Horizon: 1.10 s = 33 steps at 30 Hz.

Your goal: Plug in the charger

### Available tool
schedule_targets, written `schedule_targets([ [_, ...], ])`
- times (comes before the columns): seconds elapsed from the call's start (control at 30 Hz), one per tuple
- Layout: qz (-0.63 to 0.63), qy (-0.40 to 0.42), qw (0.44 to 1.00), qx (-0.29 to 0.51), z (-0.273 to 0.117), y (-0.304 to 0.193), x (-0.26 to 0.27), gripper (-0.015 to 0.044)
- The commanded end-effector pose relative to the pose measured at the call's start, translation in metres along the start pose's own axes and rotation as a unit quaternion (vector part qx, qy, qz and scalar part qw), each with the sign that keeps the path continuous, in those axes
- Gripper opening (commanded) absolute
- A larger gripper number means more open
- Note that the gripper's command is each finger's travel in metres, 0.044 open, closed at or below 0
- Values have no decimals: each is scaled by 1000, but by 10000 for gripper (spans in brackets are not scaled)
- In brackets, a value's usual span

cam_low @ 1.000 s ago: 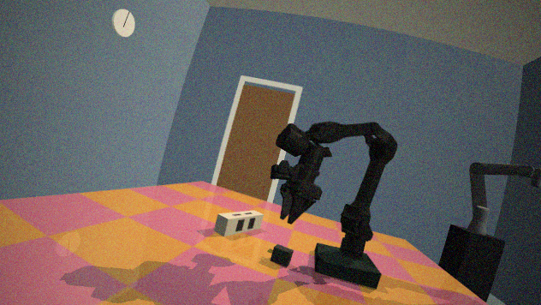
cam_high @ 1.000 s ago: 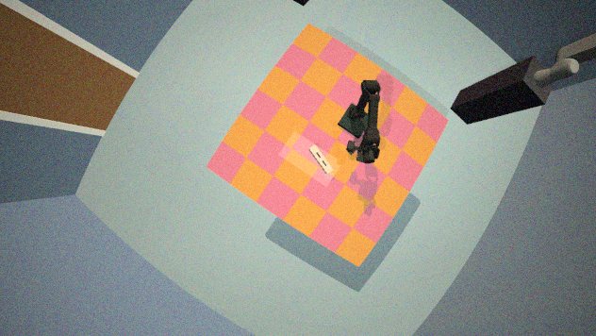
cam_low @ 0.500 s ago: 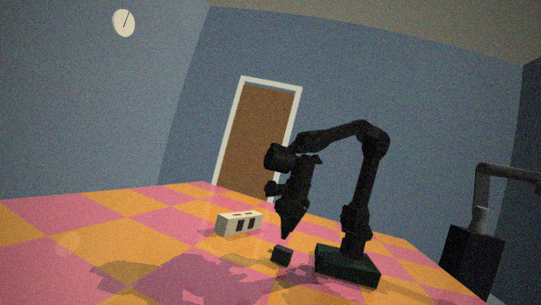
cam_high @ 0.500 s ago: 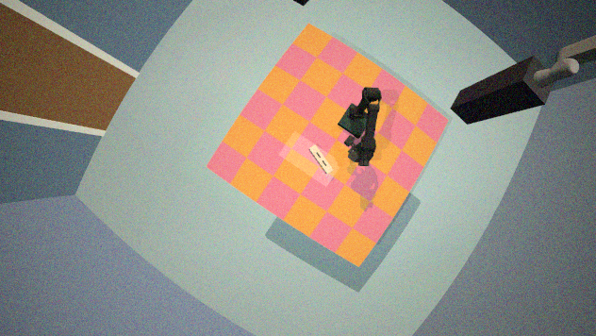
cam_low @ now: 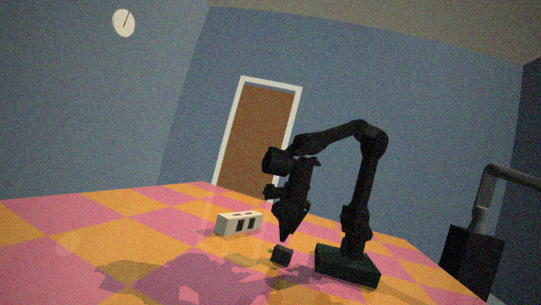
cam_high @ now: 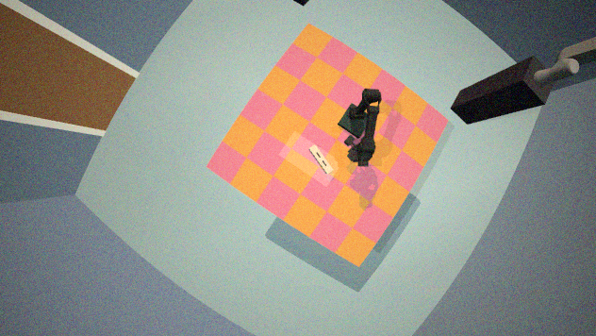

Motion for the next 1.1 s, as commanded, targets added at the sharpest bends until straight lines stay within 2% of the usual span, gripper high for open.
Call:
schedule_targets([
  [0.0,3,-10,1000,4,11,-1,-2,440],
  [1.07,3,-10,1000,4,58,2,-1,440],
])
Point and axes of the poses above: the point midway between the two fingers, 35 mm back from their tips, its own z axis out along the fingers, its own x axis across the jaws, y = z × x, the point moved 4 cm from there along -z, back along the fingers, and after that the axes turned 14 degrees about z, right-handed, at the moved point
